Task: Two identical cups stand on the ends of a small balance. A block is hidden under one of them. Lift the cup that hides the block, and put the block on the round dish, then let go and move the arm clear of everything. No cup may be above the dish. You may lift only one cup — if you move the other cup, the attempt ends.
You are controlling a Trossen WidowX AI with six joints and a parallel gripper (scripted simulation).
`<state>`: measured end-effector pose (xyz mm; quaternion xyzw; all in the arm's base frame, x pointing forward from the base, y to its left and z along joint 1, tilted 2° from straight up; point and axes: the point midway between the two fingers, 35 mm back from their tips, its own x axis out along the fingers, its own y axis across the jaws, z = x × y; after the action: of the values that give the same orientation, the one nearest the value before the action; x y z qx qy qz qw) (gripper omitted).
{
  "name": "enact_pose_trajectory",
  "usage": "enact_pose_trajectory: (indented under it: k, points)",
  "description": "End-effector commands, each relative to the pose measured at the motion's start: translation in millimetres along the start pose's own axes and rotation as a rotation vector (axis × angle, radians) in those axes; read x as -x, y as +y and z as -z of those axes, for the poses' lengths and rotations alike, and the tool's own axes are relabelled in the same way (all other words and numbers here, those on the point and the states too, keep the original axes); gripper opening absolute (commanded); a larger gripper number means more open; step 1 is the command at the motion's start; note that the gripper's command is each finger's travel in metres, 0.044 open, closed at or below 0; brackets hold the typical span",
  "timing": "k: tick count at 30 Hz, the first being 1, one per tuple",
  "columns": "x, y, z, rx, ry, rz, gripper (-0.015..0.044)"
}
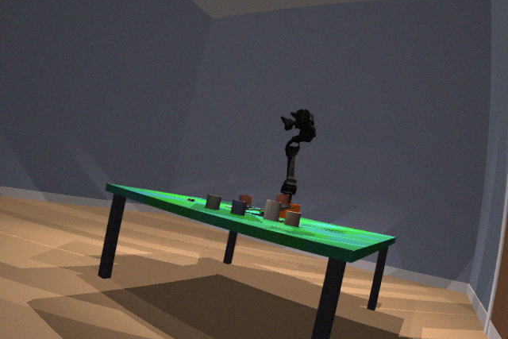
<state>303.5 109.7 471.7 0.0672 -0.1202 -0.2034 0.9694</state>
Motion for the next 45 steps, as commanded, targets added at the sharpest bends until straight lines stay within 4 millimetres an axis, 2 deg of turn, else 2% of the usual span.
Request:
enact_pose_trajectory:
  k: [1,2,10,22,30,39,43,45]
  points:
    - [0,0,1,0.002,0.001,-0.003,0.0426]
    - [1,0,2,0.008,0.005,-0.011,0.0440]
    - [11,-10,36,0.093,0.097,-0.133,0.0440]
    - [42,-42,109,0.195,0.341,-0.278,0.0440]
    - [74,-78,165,0.244,0.560,-0.321,0.0440]
    - [121,-133,225,0.285,0.842,-0.301,0.0440]
    - [144,-159,247,0.299,0.968,-0.266,0.0440]
    - [149,-164,251,0.301,0.991,-0.259,0.0440]
